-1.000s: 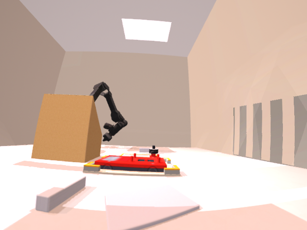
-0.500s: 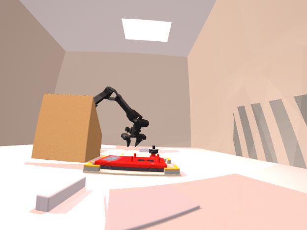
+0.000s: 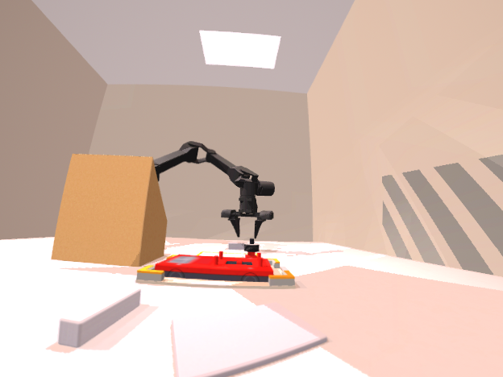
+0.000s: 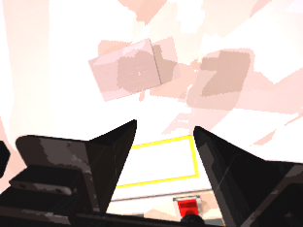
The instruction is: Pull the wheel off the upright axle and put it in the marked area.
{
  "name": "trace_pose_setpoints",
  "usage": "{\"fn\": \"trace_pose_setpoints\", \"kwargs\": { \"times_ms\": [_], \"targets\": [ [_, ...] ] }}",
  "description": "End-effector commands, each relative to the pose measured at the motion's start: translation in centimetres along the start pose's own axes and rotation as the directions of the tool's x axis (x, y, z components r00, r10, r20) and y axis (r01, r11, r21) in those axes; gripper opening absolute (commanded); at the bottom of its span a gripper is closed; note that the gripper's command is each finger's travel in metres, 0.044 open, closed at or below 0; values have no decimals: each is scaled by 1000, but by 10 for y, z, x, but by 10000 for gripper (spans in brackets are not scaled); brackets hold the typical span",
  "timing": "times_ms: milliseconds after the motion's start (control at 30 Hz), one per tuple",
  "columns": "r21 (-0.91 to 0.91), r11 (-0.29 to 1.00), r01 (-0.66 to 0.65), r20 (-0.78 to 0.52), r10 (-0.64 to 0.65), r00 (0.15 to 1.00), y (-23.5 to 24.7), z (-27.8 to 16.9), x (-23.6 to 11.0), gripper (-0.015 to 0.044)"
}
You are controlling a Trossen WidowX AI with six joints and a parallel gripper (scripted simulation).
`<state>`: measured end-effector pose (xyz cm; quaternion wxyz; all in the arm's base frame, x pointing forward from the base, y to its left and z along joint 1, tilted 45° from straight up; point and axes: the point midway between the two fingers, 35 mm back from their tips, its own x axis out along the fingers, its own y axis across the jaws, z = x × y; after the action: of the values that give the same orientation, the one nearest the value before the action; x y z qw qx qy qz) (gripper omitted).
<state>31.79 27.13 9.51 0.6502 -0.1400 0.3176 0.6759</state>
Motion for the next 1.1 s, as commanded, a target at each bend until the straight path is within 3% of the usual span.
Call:
{"fn": "trace_pose_setpoints", "kwargs": {
  "times_ms": [0,200,333,800,1067],
  "targets": [
    [338,940,49,-62,-30,998,-33,-51,-20,300],
    [781,612,122,-125,-38,991,-63,-130,-63,300],
    [928,346,138,-139,-23,990,-68,-173,-86,300],
    [933,332,138,-139,-22,990,-67,-166,-84,300],
    [933,332,138,-138,-22,990,-69,-173,-33,300]
  ]
}}
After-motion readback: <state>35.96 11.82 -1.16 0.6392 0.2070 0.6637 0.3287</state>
